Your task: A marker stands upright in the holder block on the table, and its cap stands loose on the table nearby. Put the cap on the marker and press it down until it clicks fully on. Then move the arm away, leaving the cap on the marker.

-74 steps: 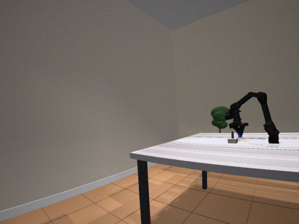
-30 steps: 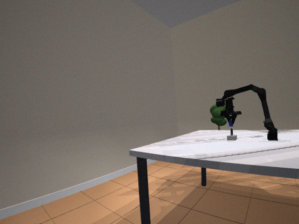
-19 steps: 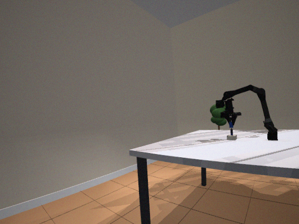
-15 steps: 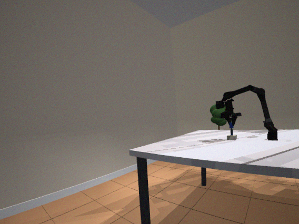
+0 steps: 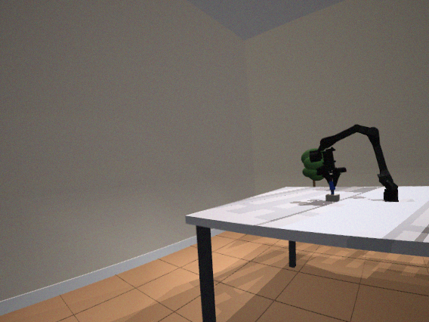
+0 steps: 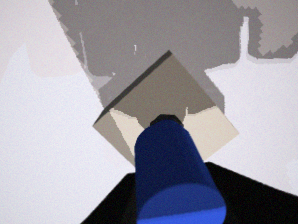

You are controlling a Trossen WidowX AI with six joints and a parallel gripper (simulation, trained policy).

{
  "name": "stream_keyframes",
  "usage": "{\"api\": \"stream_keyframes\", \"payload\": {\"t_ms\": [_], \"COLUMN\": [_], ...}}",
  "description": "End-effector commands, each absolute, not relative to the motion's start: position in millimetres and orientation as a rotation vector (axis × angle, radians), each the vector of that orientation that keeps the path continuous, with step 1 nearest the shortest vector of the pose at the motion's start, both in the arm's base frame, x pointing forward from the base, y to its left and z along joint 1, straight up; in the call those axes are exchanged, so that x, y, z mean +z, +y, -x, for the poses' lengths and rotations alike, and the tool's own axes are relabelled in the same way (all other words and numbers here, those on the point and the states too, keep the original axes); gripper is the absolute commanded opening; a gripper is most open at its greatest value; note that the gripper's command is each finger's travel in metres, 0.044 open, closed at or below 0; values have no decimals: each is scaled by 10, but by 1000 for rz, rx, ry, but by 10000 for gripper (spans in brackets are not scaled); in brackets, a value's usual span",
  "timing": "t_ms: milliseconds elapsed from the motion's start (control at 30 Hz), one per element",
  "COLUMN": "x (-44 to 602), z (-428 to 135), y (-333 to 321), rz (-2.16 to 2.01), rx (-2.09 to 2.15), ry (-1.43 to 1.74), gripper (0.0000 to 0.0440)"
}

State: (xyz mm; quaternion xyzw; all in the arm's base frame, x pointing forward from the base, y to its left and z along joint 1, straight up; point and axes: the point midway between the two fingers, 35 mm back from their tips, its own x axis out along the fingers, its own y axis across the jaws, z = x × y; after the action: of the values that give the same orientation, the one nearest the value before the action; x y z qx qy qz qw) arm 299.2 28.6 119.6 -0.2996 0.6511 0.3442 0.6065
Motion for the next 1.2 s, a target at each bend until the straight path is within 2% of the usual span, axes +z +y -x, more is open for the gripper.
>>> {"api": "stream_keyframes", "payload": {"t_ms": [0, 233, 300, 333, 1167], "x": [1067, 957, 911, 898, 828], "z": [-2951, -2960, -2927, -2898, -2906], "y": [295, 289, 277, 282, 237], "rz": [687, 706, 708, 704, 754], "rx": [825, 837, 842, 850, 863], "ry": [1524, 1517, 1532, 1539, 1525], "gripper": [34, 41, 94, 99, 143]}}
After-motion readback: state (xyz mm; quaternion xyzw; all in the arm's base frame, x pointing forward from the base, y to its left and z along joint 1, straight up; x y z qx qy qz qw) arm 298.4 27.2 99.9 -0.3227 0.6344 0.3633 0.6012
